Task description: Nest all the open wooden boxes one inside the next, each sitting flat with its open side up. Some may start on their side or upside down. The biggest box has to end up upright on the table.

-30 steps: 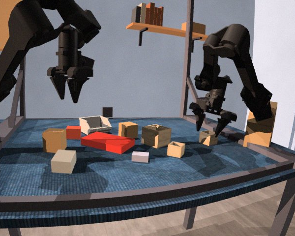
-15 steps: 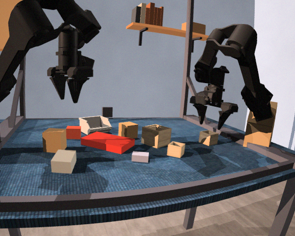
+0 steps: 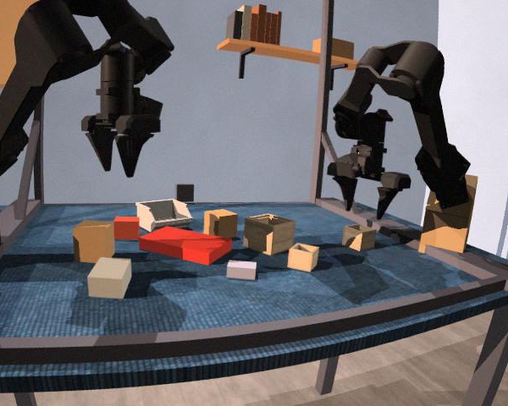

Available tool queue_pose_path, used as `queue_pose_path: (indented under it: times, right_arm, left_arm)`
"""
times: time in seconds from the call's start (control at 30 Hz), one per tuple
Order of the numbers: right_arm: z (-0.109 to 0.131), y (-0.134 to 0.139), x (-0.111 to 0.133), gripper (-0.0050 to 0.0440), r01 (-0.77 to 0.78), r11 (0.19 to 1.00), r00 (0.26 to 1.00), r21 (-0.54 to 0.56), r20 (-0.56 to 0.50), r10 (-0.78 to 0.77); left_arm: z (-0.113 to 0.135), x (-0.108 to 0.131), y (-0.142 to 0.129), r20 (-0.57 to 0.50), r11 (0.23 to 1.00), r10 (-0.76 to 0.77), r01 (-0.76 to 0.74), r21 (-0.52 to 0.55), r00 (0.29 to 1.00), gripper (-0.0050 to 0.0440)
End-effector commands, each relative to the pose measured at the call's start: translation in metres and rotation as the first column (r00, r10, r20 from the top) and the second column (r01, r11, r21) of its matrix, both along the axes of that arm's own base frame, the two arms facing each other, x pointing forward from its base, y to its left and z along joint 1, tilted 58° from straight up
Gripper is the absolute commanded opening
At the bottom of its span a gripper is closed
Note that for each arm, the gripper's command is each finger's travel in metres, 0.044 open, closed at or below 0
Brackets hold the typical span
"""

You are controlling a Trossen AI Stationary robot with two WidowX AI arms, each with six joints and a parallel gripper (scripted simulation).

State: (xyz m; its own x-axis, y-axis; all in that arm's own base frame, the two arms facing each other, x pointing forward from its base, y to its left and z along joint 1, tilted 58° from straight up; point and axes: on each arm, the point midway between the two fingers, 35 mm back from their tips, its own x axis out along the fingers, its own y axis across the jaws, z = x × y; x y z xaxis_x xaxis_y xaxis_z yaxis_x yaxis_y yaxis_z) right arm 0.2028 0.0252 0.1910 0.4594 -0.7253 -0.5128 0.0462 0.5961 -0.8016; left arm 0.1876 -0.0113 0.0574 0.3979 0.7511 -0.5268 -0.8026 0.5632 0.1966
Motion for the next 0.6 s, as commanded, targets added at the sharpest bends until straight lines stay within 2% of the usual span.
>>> queue_pose_path:
  times: [0.0,0.57]
  right_arm:
    - [0.0020,0.0021,0.0013,0.0400,-0.003,1.000,1.000,0.004,0.010,0.003]
    - [0.0012,0.0008,0.0005,0.0400,-0.001,1.000,1.000,0.004,0.005,0.001]
  left_arm:
    - [0.0015,0.0017,-0.0030,0.009,1.000,0.001,0.000,-0.011,1.000,0.0400]
    - [0.0009,0.0008,-0.0011,0.004,1.000,0.000,0.000,-0.005,1.000,0.0400]
